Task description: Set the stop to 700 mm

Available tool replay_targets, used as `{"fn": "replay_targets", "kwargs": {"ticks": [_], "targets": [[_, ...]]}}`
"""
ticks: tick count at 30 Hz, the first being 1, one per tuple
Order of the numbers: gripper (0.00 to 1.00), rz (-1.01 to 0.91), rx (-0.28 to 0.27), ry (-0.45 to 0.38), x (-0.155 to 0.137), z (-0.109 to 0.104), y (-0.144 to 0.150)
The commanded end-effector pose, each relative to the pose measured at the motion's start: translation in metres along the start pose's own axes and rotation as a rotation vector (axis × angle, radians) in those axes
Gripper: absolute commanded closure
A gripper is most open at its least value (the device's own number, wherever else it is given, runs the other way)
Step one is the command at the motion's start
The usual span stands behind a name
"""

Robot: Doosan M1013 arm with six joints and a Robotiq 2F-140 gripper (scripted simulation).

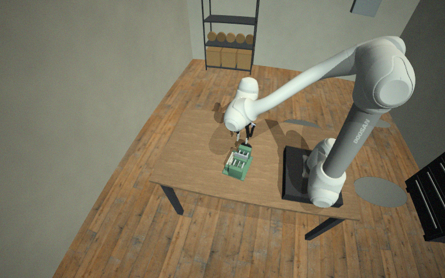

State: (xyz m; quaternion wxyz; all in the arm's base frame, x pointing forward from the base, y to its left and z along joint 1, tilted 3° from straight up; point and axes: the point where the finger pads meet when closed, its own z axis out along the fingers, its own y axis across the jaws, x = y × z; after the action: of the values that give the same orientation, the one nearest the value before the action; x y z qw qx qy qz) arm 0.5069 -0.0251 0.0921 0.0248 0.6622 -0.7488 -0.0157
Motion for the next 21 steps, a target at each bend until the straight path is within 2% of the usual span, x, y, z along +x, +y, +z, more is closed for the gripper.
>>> {"fn": "replay_targets", "kwargs": {"ticks": [1, 3, 5, 15, 17, 21], "targets": [[0.67, -0.007, -0.002, 0.001, 0.038, 0.001, 0.018], [0.67, -0.007, -0.002, 0.001, 0.057, 0.001, 0.026], [0.67, -0.007, -0.002, 0.001, 0.064, 0.001, 0.029], [0.67, -0.007, -0.002, 0.001, 0.065, 0.001, 0.029], [0.67, -0.007, -0.002, 0.001, 0.065, 0.013, 0.029], [0.67, -0.007, -0.002, 0.001, 0.065, 0.05, 0.029]]}}
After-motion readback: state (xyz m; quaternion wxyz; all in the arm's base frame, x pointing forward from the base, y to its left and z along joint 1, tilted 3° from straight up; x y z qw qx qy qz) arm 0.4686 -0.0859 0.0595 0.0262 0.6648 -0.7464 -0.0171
